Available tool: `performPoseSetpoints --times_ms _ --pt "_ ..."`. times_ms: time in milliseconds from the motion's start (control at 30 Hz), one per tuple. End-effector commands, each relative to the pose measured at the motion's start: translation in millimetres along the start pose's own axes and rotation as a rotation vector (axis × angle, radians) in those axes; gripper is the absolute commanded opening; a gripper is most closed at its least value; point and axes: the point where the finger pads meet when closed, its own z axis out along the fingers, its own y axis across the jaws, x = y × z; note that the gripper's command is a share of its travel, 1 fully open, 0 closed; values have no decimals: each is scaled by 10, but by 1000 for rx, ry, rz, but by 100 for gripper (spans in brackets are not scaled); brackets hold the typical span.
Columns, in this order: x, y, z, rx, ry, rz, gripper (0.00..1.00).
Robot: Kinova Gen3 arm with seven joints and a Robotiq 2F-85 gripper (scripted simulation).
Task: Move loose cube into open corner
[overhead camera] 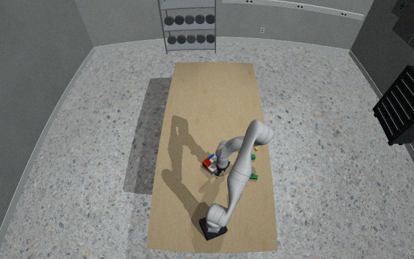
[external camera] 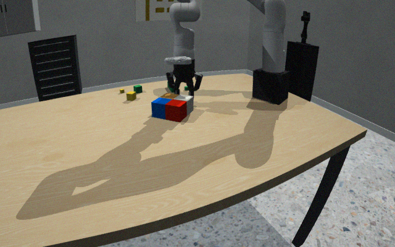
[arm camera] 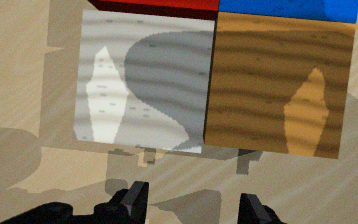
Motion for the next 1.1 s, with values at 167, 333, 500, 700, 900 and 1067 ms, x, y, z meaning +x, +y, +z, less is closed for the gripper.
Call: performPoseSetpoints --times_ms 167,333,500,700,900,1067 --pt "4 4 -6 -1 1 0 56" --pt "5 4 -6 -1 1 0 56" --pt "13 5 -6 -1 1 0 56" --pt "28 6 -6 -1 1 0 56" --pt "58 7 -6 -1 1 0 56" --pt "80 8 -6 -1 1 0 56"
